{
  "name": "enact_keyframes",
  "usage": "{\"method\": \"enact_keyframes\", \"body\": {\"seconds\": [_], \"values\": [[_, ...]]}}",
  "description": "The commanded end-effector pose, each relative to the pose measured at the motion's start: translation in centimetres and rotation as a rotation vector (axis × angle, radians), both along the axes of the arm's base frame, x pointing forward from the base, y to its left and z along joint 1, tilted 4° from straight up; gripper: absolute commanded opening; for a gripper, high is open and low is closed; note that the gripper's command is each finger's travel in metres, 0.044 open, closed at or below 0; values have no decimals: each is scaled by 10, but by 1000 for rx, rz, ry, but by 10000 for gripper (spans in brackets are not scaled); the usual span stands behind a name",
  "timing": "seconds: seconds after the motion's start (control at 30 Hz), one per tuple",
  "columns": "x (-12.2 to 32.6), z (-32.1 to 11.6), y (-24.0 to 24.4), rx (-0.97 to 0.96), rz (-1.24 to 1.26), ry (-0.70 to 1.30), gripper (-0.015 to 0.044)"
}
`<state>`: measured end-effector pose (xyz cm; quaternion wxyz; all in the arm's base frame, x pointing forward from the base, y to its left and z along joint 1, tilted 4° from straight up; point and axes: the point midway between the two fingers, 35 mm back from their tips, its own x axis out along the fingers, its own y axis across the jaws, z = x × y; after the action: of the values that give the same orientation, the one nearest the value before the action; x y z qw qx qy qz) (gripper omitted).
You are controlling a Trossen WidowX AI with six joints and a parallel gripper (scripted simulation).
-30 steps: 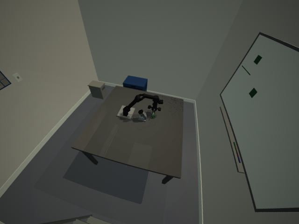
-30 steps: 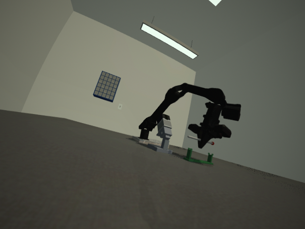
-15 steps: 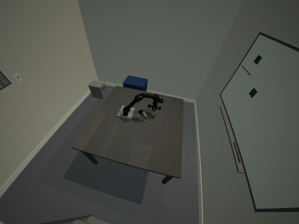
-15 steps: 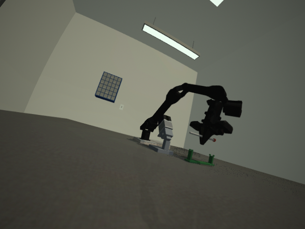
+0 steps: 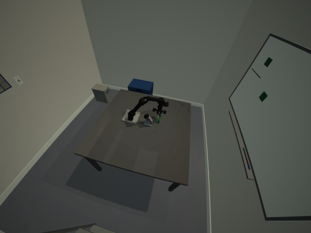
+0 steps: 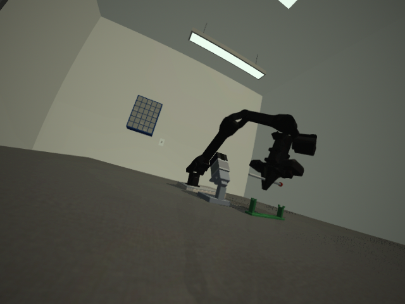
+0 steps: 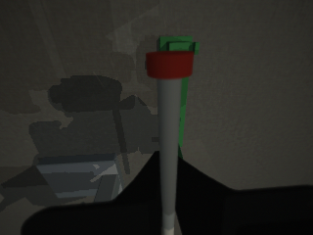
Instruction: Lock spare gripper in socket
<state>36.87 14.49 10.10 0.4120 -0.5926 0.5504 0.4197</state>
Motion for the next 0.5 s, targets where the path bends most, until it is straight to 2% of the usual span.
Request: {"method": "enact_keyframes", "body": {"seconds": [0.0, 0.47], "values": [[-10, 5, 2, 9, -3, -6, 0], [-49, 12, 1, 11, -1, -2, 0]]}}
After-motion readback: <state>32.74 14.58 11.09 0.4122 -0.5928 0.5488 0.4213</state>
